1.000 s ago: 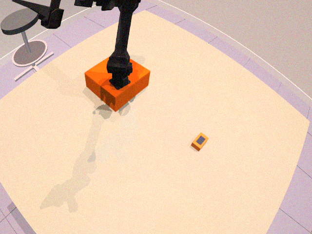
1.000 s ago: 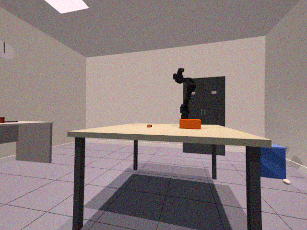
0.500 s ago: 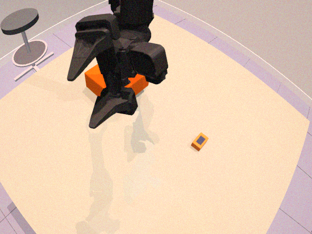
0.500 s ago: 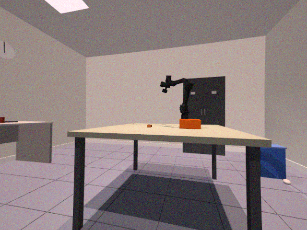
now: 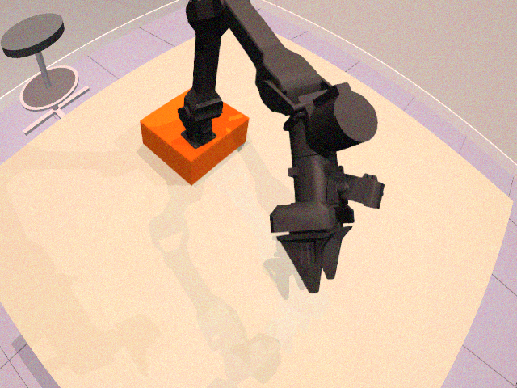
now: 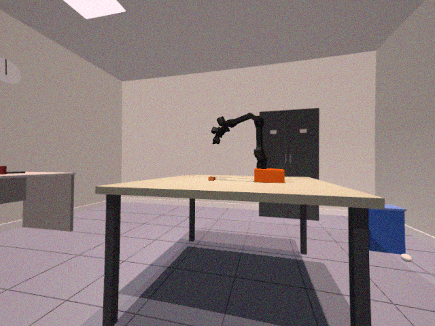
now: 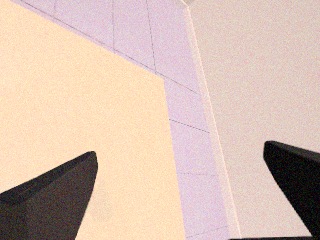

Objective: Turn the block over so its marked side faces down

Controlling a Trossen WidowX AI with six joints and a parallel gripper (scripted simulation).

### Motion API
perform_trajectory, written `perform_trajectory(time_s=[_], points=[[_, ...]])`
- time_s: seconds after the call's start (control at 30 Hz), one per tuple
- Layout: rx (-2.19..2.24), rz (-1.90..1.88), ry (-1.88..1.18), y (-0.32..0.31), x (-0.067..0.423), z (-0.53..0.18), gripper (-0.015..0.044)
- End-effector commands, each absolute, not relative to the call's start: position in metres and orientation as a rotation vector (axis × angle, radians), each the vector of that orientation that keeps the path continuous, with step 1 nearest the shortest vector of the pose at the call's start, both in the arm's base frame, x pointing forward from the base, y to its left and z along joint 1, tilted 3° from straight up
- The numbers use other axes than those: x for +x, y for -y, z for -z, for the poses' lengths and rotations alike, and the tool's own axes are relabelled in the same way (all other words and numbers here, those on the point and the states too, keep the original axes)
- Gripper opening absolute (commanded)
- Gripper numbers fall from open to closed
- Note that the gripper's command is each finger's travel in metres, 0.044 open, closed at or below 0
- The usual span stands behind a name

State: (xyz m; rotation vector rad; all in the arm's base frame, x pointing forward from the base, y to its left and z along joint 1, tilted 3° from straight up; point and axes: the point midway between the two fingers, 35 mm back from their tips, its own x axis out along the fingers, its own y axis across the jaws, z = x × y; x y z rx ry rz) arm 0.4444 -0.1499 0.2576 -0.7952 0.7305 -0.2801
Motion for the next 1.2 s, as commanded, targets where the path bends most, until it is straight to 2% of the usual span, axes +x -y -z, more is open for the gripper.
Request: perform_trajectory(time_s=[0.0, 0.33, 0.7, 1.17], points=[[-0.706, 0.138, -0.795, 0.107, 0.457, -0.218, 0.0440], [-0.488, -0.090, -1.016, 0.019, 0.452, -0.133, 0.0440], [-0.094, -0.132, -1.547, -0.093, 0.378, -0.033, 0.0440], [-0.076, -0.123, -1.581, -0.100, 0.371, 0.007, 0.0440]])
